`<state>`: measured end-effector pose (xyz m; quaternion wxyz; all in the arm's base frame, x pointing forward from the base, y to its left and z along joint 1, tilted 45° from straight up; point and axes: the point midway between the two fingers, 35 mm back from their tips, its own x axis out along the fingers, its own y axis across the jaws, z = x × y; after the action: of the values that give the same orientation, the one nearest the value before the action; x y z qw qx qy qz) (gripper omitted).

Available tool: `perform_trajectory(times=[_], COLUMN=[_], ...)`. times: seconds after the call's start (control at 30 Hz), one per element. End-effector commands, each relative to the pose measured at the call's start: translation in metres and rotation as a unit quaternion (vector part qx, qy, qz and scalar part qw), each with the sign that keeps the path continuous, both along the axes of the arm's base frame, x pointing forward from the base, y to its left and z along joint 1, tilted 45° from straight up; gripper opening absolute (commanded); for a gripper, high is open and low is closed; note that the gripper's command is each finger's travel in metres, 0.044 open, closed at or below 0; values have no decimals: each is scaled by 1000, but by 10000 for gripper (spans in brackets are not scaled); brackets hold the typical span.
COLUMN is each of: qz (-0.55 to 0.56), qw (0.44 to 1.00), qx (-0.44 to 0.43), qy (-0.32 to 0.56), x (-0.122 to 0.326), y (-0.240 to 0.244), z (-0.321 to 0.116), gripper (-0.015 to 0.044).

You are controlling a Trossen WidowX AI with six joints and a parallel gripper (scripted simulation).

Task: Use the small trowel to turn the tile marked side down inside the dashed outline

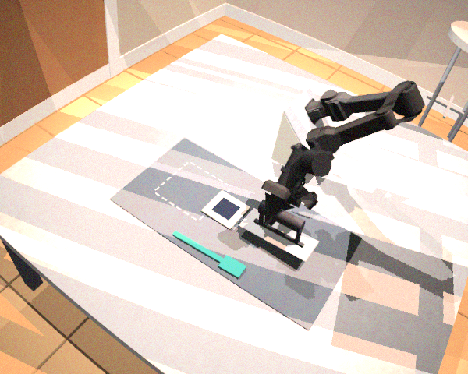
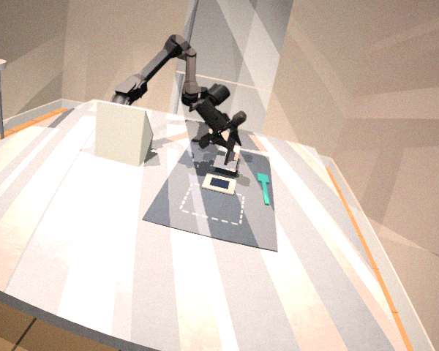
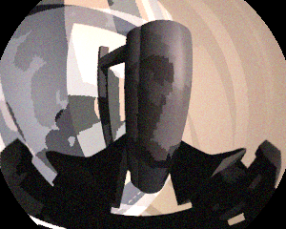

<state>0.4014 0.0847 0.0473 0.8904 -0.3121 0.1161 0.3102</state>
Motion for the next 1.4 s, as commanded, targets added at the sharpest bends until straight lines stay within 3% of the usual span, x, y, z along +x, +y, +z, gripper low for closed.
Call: perform_trajectory(times=[0.0,0.6,1.37], qz=[-10,-10,-11], qw=[1000,1000,1000], qx=[0,0,0], qy=[-4,-4,-3], x=[2,0,1], y=[-1,17,-7], z=[-2,-21,-46], gripper=[0,0,0])
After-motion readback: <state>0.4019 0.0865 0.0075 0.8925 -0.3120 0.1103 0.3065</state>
